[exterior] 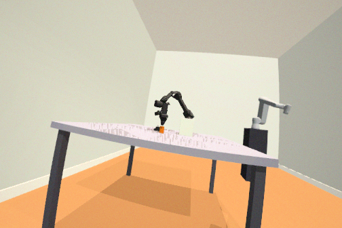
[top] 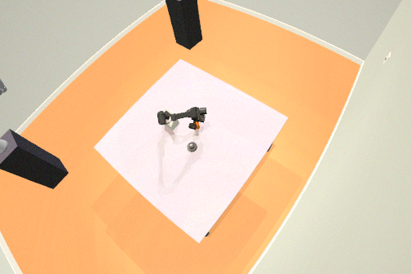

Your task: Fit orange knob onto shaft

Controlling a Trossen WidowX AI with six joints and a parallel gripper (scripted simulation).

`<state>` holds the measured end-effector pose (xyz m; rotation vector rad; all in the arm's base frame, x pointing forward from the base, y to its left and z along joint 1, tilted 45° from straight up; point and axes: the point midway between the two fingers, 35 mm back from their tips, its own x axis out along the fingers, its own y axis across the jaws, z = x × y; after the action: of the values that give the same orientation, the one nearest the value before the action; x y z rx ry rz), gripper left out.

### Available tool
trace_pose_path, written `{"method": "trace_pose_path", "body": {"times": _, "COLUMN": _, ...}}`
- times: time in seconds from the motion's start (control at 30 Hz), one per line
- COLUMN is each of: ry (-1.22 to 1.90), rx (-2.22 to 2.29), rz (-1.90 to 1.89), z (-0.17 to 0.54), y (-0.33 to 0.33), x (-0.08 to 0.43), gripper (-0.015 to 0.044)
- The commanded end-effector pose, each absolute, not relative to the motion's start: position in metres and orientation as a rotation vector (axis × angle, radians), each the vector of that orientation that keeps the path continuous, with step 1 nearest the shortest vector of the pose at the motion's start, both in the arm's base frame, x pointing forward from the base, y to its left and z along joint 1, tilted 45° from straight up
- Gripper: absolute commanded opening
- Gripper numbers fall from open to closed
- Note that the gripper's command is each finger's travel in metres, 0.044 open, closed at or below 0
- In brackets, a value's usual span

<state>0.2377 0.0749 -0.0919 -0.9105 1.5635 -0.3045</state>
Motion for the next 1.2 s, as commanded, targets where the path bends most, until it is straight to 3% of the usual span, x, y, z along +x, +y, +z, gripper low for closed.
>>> {"method": "trace_pose_path", "body": {"times": 0.0, "ry": 1.572, "rx": -0.921, "rz": -0.305, "z": -0.098, "y": 0.067, "x": 0.236, "gripper": 0.0440}}
{"method": "trace_pose_path", "body": {"times": 1.1, "ry": 1.568, "rx": -0.923, "rz": -0.314, "z": -0.133, "y": 0.030, "x": 0.238, "gripper": 0.0440}}
{"method": "trace_pose_path", "body": {"times": 1.17, "ry": 1.568, "rx": -0.923, "rz": -0.314, "z": -0.133, "y": 0.030, "x": 0.238, "gripper": 0.0387}}
